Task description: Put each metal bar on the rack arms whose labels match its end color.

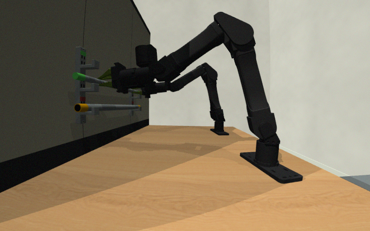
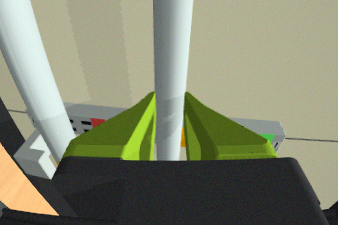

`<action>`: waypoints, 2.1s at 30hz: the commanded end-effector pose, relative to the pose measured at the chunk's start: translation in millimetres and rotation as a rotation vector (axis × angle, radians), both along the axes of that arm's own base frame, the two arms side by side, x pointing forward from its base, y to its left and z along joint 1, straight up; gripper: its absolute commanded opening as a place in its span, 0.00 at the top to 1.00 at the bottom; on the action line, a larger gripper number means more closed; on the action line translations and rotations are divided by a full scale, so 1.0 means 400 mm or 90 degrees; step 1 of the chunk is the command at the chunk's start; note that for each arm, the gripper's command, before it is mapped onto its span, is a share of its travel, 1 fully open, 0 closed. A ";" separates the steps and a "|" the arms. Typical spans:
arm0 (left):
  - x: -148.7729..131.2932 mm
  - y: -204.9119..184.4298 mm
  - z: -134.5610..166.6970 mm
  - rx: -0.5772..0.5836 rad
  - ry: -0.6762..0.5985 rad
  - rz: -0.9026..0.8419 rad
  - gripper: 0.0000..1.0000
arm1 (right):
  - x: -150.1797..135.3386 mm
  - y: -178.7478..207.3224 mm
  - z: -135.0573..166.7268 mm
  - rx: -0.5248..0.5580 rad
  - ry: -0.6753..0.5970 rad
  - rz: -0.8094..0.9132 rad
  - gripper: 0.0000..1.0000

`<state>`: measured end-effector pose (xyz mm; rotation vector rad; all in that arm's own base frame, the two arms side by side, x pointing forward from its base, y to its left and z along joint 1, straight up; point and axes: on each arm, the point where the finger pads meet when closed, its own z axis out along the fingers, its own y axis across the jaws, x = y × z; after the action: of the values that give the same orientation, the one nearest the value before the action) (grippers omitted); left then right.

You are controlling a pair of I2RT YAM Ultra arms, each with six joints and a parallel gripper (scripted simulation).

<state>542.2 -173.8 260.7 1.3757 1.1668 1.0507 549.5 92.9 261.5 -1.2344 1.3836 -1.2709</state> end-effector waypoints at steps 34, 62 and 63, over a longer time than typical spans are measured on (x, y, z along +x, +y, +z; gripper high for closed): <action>-0.027 0.008 0.147 -0.018 -0.072 -0.003 1.00 | -0.027 -0.001 0.141 0.006 -0.069 0.001 1.00; -0.077 0.017 0.114 -0.018 -0.072 -0.003 1.00 | -0.078 0.006 0.106 0.006 -0.069 0.001 1.00; -0.079 0.017 0.113 -0.018 -0.072 -0.003 1.00 | -0.080 0.007 0.105 0.006 -0.069 0.001 1.00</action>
<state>518.4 -167.0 269.4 1.3641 1.1559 1.0494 527.4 98.6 270.9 -1.2294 1.3602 -1.2663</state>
